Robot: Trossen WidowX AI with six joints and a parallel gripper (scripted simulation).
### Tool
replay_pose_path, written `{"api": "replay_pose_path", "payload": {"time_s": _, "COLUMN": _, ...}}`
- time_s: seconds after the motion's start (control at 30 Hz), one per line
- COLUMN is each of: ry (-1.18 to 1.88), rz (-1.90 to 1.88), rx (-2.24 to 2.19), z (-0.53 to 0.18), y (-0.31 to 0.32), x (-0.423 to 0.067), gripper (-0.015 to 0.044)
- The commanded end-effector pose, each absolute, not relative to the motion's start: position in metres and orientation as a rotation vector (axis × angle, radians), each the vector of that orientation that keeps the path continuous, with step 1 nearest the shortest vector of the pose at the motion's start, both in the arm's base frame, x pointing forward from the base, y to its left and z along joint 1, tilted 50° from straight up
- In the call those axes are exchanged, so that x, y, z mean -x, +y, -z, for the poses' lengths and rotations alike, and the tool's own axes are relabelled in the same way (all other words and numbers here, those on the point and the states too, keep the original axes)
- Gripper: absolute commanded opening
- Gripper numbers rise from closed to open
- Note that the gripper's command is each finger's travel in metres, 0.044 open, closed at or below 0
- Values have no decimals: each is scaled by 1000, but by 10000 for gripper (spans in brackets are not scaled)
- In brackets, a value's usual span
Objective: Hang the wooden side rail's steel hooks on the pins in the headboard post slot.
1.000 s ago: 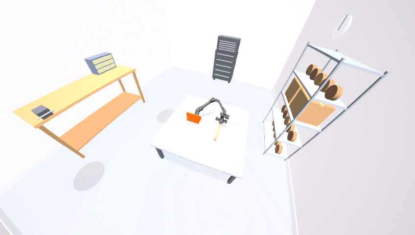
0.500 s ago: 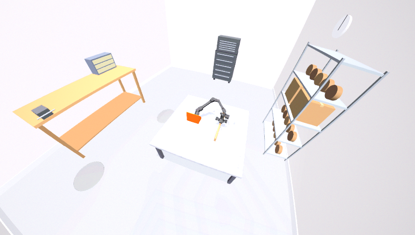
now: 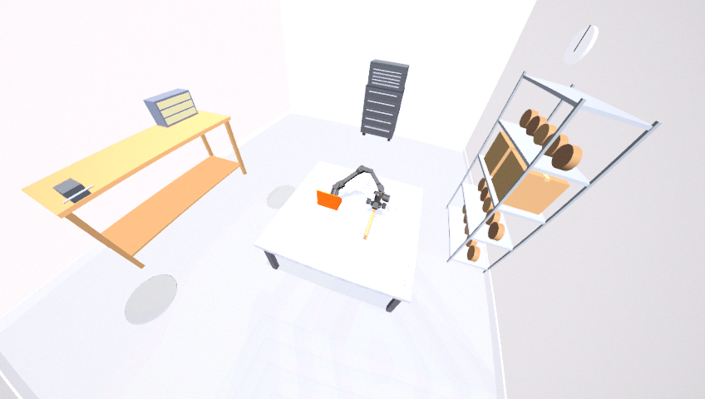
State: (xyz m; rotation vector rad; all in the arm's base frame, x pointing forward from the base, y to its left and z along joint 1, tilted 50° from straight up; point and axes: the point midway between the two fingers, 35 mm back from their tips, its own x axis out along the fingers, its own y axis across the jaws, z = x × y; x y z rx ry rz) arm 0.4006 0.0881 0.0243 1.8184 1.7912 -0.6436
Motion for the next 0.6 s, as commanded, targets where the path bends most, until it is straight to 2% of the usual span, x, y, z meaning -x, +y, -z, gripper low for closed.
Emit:
{"api": "replay_pose_path", "payload": {"time_s": 0.0, "ry": 1771, "rz": 633, "rx": -1829, "z": -29, "y": 83, "x": -404, "gripper": 0}}
{"api": "replay_pose_path", "payload": {"time_s": 0.57, "ry": 1771, "rz": 632, "rx": -1829, "z": -29, "y": 86, "x": -406, "gripper": 0}}
